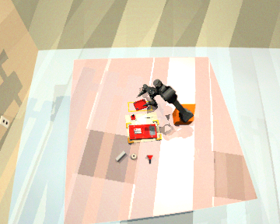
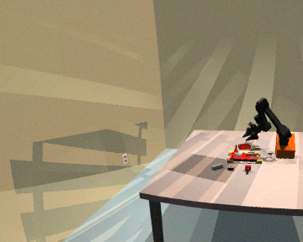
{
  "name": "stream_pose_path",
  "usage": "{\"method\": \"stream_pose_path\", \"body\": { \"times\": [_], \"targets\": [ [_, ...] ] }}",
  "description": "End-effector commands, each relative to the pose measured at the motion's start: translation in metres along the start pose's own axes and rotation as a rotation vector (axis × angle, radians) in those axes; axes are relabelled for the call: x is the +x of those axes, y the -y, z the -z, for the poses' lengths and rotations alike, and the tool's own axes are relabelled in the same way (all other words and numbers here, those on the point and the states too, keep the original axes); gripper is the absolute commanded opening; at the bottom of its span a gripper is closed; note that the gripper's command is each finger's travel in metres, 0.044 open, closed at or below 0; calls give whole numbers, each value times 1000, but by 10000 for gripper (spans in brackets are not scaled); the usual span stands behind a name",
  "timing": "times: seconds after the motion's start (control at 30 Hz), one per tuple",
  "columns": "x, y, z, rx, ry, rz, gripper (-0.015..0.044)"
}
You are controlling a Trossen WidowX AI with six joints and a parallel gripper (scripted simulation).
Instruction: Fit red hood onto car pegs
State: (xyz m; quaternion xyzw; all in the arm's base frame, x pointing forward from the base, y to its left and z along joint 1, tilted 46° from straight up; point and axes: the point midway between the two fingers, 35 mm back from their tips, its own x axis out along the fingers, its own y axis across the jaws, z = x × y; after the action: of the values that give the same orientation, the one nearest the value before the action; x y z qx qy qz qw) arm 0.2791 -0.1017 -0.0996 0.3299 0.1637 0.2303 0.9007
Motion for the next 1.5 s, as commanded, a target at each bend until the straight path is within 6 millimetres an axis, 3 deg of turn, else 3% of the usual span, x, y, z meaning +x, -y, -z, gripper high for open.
{"method": "stream_pose_path", "body": {
  "times": [0.0, 1.47],
  "targets": [
    [1, 1, 3, -6, -3, 3, 440],
    [14, 2, 24, -48, -27, -5, 440]
  ]
}}
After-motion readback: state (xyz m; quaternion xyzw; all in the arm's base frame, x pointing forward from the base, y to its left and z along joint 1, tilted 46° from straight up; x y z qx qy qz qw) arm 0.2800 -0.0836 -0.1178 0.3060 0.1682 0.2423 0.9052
